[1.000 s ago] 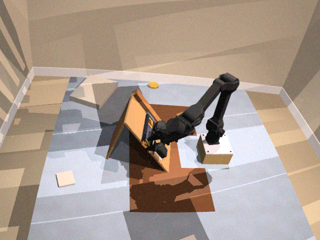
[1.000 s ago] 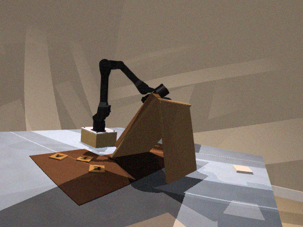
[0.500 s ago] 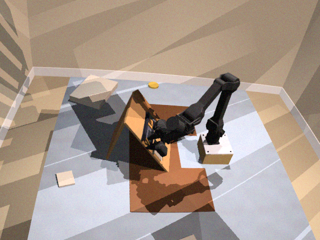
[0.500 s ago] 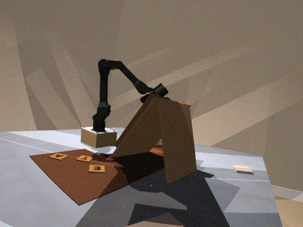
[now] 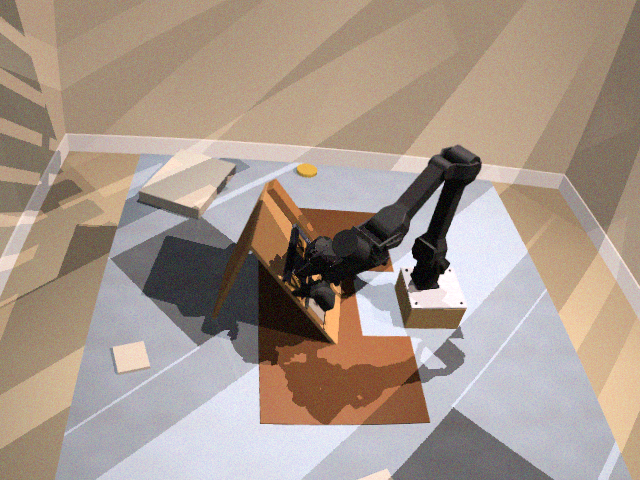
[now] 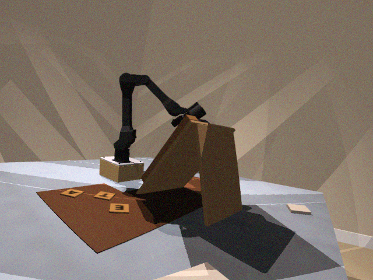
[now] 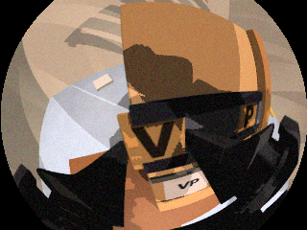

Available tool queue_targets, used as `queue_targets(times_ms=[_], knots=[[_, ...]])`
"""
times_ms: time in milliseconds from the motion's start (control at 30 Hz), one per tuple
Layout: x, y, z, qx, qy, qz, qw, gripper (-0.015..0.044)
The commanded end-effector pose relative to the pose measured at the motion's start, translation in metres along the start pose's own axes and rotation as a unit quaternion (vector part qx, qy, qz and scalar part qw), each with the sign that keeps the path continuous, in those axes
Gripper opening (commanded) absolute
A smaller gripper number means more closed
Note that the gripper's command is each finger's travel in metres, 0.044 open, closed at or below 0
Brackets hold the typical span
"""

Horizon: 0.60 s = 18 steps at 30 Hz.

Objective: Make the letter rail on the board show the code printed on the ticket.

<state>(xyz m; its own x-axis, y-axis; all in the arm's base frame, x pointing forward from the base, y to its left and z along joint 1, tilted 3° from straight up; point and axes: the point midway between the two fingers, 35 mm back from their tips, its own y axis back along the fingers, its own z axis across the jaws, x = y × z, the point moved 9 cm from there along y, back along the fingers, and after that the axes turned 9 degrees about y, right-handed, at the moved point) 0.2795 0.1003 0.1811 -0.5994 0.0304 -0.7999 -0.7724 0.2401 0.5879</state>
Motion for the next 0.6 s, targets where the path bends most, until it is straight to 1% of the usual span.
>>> queue_targets(times_ms=[0,567], knots=[[-0.0005,0.0003,-0.0023,-0.002,0.001,-0.001,1.0,0.0],[0.0019,-0.0001,-0.0112,-0.002,0.001,-0.001,1.0,0.0]])
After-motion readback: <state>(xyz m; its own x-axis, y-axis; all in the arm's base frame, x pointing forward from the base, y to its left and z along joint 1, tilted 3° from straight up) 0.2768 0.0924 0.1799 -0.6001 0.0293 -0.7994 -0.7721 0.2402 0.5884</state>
